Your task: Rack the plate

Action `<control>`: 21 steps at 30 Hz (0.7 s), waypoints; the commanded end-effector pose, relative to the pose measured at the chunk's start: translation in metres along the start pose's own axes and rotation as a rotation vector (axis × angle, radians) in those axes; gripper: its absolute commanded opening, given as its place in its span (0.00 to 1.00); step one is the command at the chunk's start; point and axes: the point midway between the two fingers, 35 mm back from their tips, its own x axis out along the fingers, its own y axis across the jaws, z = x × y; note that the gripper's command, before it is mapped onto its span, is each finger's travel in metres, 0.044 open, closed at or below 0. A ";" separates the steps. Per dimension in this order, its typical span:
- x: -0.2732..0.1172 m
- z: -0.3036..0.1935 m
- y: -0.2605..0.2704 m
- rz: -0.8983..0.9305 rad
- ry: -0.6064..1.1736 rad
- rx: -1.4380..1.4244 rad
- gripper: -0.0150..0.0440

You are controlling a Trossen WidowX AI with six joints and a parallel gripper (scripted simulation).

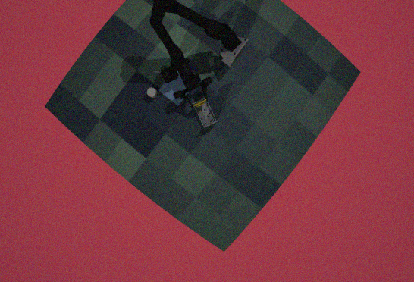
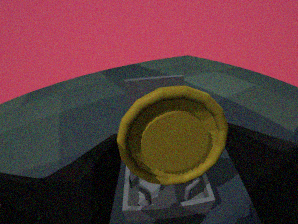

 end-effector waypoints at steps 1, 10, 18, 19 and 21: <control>0.010 0.001 0.003 0.007 -0.001 0.003 0.25; 0.016 0.002 0.004 0.005 -0.005 -0.002 0.25; 0.019 -0.020 0.005 0.001 -0.006 -0.006 0.25; 0.019 -0.020 0.005 0.001 -0.006 -0.006 0.25; 0.018 -0.017 0.006 0.005 0.001 -0.001 0.25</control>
